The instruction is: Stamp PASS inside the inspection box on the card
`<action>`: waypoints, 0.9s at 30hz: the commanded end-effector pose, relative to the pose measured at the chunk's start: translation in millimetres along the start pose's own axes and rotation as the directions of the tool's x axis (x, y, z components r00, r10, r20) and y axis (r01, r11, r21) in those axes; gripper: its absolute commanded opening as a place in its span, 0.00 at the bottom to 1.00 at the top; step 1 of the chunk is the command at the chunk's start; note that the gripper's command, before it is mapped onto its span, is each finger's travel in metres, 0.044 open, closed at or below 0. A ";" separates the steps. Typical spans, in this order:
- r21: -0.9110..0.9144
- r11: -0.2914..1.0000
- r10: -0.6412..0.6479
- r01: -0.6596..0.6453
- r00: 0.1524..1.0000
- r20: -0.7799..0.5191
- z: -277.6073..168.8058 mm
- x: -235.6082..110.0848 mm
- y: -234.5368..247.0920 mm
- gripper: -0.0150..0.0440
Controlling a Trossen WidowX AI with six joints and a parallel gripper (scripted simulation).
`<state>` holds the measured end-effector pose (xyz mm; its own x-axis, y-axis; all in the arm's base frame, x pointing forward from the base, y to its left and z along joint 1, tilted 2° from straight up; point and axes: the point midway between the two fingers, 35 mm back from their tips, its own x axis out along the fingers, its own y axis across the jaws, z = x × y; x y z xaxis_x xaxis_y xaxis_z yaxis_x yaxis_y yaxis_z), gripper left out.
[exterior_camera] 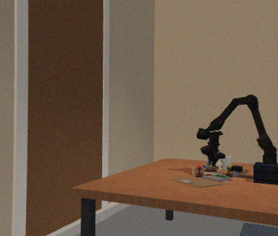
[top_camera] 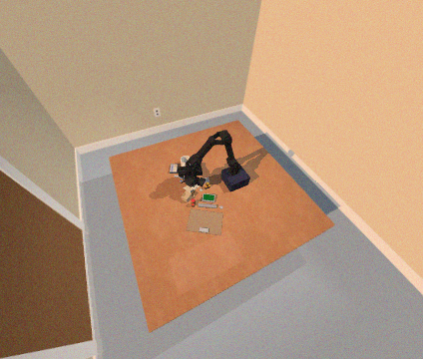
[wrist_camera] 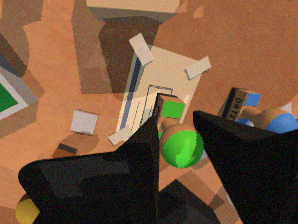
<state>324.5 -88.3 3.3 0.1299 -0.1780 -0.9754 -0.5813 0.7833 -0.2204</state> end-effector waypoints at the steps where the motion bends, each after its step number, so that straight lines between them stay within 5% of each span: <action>1: -0.003 1.000 0.004 -0.004 1.000 0.001 -0.6 3.1 2.0 0.25; 27: -0.003 1.000 0.004 -0.004 1.000 0.002 -1.3 13.6 4.5 0.25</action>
<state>322.7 -88.4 -10.0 0.1281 -0.1767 -0.9759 -0.5818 0.7835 -0.2182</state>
